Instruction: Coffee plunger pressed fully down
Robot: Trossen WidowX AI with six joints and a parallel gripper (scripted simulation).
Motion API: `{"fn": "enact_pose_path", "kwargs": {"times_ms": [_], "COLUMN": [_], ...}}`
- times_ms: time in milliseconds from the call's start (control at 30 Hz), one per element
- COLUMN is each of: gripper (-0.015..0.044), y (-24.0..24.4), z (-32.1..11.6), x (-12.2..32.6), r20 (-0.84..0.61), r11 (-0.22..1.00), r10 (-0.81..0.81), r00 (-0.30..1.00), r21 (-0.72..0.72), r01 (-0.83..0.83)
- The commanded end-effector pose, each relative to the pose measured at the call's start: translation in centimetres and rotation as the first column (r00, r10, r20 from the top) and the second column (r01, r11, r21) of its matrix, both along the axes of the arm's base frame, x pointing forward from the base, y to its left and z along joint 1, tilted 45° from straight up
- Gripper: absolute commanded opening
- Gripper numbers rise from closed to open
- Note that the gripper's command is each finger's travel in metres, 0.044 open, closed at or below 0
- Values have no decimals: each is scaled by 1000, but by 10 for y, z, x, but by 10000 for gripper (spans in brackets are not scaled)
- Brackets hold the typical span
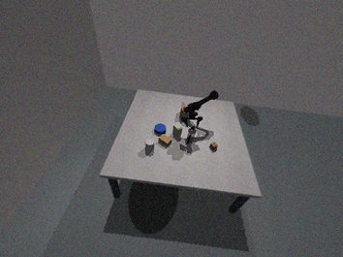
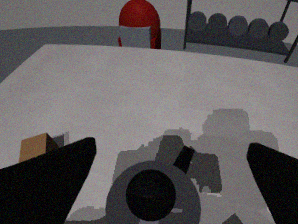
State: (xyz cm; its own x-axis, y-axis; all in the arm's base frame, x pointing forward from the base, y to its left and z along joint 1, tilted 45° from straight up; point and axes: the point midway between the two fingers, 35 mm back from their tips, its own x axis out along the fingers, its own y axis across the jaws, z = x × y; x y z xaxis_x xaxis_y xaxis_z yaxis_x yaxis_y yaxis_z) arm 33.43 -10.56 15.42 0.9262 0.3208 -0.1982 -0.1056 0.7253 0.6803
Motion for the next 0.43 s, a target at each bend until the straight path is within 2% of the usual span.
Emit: {"fn": "enact_pose_path", "kwargs": {"times_ms": [0, 100, 400], "gripper": [440, 440, 440], "y": [-20, -29, -29], "z": [28, 43, 42], "x": [-13, -24, -23], "r20": [14, 16, 16], "r11": [1000, 1000, 1000], "r10": [-2, -1, -1], "r00": [1000, 1000, 1000], "r21": [-12, -7, -7], "r01": [2, 1, 1]}}
